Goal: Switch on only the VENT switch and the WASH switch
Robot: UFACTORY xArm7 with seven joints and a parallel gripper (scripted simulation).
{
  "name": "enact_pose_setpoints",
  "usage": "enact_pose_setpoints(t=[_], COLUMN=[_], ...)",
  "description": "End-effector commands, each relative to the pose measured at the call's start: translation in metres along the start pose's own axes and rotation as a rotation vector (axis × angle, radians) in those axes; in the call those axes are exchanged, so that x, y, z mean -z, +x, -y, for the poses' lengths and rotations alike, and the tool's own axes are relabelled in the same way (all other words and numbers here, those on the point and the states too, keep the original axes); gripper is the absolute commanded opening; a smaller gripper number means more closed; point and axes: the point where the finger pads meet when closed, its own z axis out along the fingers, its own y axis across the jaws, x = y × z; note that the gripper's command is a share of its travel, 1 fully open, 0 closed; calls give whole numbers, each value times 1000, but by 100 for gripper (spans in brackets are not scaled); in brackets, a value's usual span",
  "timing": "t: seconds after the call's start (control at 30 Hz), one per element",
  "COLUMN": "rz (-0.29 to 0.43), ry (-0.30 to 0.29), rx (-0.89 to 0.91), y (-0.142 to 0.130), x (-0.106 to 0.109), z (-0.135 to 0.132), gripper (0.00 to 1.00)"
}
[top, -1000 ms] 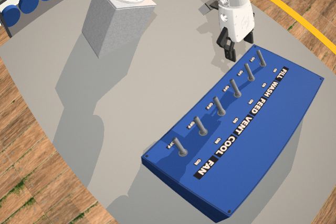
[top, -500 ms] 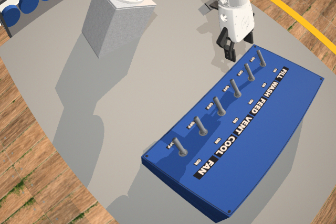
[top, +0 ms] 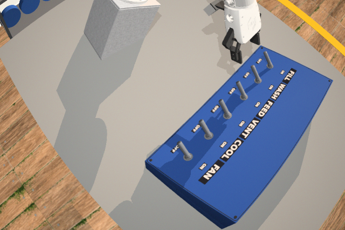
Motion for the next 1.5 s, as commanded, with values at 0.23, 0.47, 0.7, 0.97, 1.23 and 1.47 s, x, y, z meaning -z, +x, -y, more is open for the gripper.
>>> enact_pose_setpoints(t=[0.23,0.47,0.7,0.97,1.23,1.47], rz=[3,3,3,3,3,3], ry=[1,1,1,1,1,1], rx=[0,0,0,0,0,0], y=[-1,-1,-1,-1,-1,-1], x=[1,1,1,1,1,1], z=[0,0,7,23,52,69], gripper=[100,100,100,100,100,100])
